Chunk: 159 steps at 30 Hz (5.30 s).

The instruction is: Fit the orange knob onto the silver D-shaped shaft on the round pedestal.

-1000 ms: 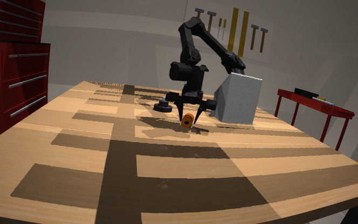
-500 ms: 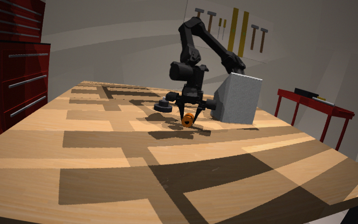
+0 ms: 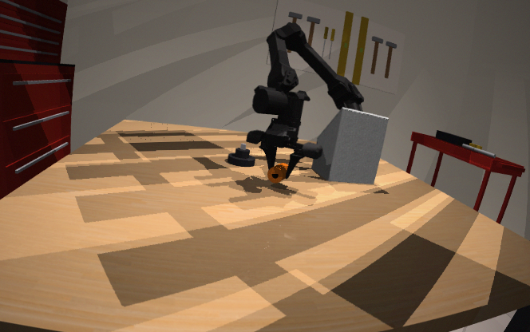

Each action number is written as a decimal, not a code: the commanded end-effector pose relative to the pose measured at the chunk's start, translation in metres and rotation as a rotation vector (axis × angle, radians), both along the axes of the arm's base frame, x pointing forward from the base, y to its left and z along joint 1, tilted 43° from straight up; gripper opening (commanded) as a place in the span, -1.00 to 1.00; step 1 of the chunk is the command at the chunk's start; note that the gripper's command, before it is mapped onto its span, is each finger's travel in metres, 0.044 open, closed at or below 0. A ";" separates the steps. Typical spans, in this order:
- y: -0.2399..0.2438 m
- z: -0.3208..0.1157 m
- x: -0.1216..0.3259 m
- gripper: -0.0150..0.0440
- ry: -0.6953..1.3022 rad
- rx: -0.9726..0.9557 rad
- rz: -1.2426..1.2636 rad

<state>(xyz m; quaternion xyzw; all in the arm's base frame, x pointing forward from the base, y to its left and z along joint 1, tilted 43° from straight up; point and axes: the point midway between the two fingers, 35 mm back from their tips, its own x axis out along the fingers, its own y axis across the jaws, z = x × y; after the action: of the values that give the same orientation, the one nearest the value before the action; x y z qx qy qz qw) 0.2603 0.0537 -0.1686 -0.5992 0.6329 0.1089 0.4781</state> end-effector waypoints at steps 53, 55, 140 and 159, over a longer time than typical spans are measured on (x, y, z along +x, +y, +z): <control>0.000 0.000 0.000 0.12 -0.916 0.246 -1.034; 0.000 0.000 0.000 0.12 -0.962 0.258 -1.086; -0.008 -0.009 0.002 0.39 -1.912 0.505 -2.158; 0.013 0.013 -0.002 1.00 -1.907 0.506 -2.161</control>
<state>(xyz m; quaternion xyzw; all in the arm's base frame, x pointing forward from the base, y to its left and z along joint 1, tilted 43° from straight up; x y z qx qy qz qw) 0.2584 0.0490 -0.1710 0.4055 0.1777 -0.6248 0.6432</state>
